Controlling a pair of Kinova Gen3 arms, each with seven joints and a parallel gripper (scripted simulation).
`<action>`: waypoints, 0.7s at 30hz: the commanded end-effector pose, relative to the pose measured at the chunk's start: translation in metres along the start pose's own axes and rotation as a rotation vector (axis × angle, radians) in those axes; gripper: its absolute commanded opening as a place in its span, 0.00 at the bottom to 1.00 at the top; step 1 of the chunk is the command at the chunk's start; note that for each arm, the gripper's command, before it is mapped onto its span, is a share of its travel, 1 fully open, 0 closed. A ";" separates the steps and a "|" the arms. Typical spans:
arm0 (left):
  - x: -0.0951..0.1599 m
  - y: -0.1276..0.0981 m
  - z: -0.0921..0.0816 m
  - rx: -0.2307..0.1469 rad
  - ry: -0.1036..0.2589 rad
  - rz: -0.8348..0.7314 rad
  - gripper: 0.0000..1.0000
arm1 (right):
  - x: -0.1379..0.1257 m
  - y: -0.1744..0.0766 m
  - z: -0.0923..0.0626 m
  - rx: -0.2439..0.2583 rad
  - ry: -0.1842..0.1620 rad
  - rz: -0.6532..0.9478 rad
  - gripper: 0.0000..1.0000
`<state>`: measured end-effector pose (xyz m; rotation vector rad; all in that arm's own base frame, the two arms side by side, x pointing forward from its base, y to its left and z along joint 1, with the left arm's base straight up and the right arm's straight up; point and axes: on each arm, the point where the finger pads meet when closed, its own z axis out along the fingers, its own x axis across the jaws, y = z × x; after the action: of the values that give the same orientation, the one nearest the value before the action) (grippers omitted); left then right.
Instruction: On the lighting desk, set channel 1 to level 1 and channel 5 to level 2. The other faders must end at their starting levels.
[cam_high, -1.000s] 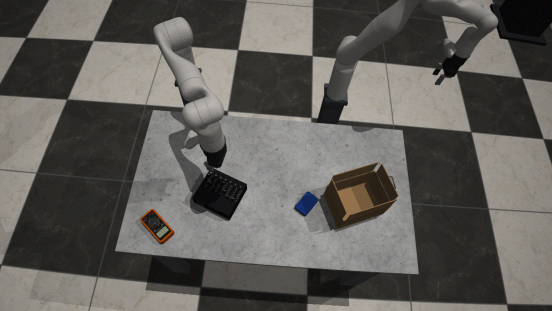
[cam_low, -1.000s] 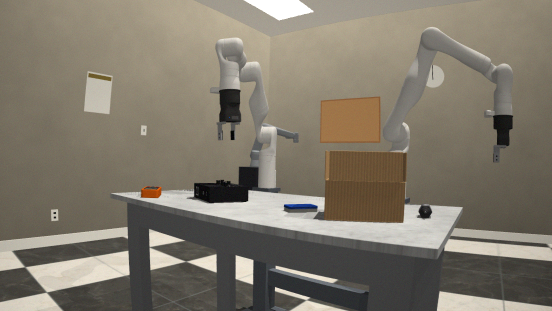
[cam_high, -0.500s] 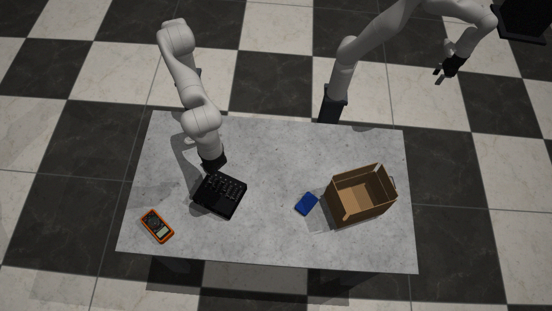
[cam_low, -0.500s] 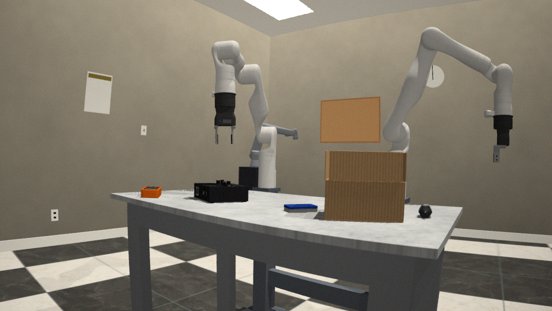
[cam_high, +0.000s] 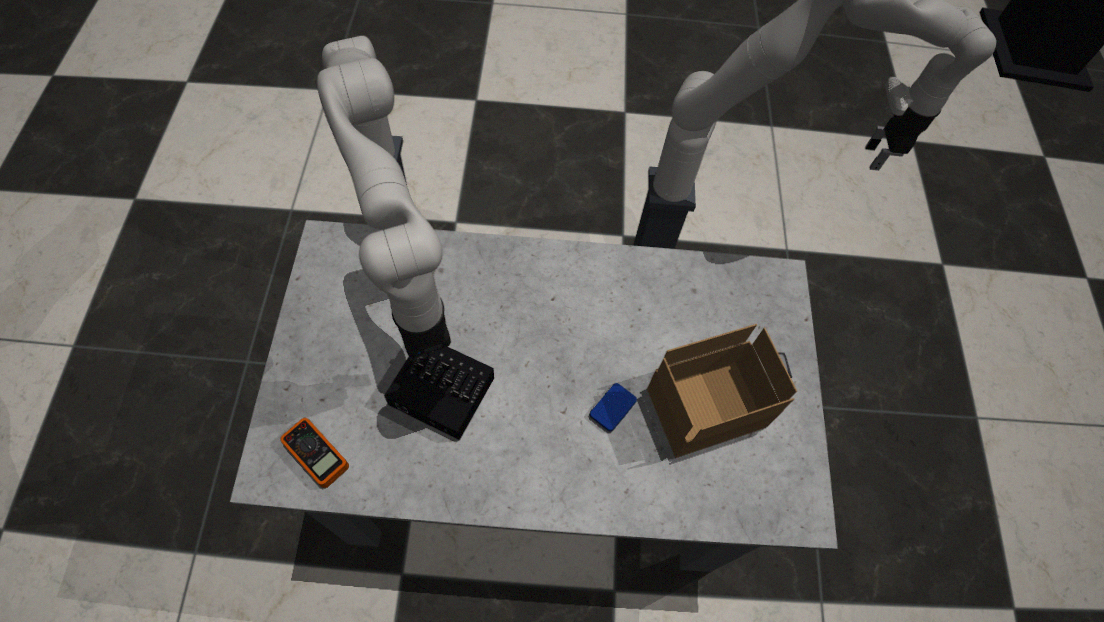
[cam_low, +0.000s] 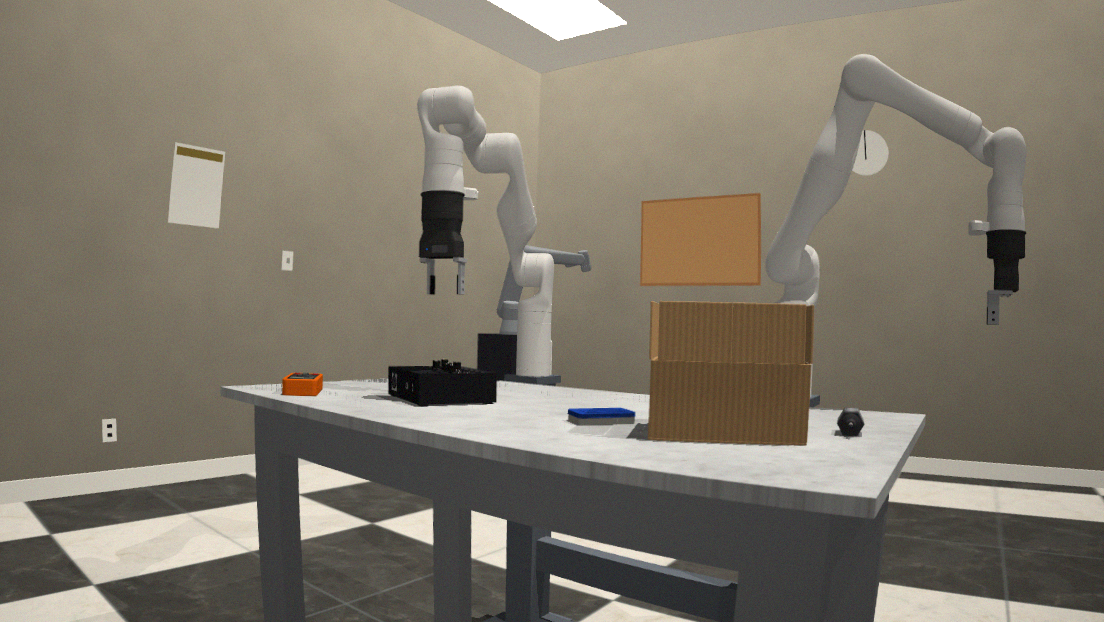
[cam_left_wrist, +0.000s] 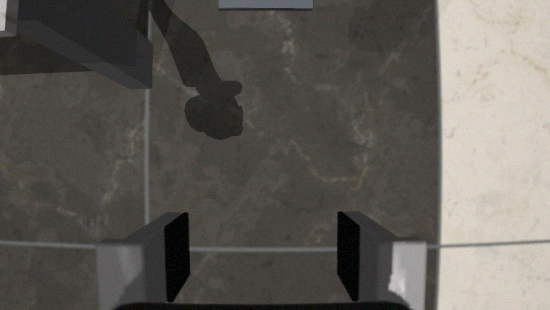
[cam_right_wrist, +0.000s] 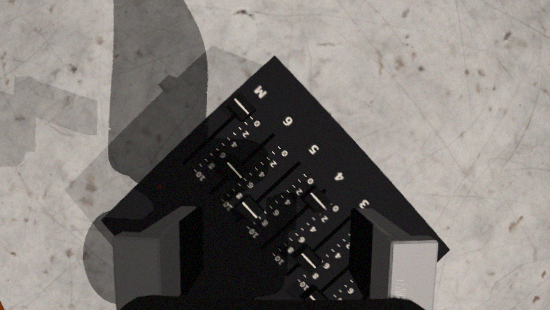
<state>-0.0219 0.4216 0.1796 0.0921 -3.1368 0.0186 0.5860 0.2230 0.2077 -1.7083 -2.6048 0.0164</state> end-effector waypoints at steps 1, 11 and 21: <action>0.000 0.003 -0.001 -0.012 -0.004 0.007 1.00 | 0.003 0.006 0.003 -0.010 0.002 0.086 1.00; 0.000 0.003 -0.001 -0.012 -0.004 0.007 1.00 | 0.002 0.014 0.009 -0.019 -0.006 0.287 1.00; 0.000 0.003 -0.001 -0.012 -0.004 0.007 1.00 | 0.002 0.018 0.011 -0.024 -0.009 0.382 1.00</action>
<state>-0.0219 0.4216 0.1796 0.0921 -3.1368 0.0186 0.5979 0.2281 0.1970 -2.1582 -2.2761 0.0168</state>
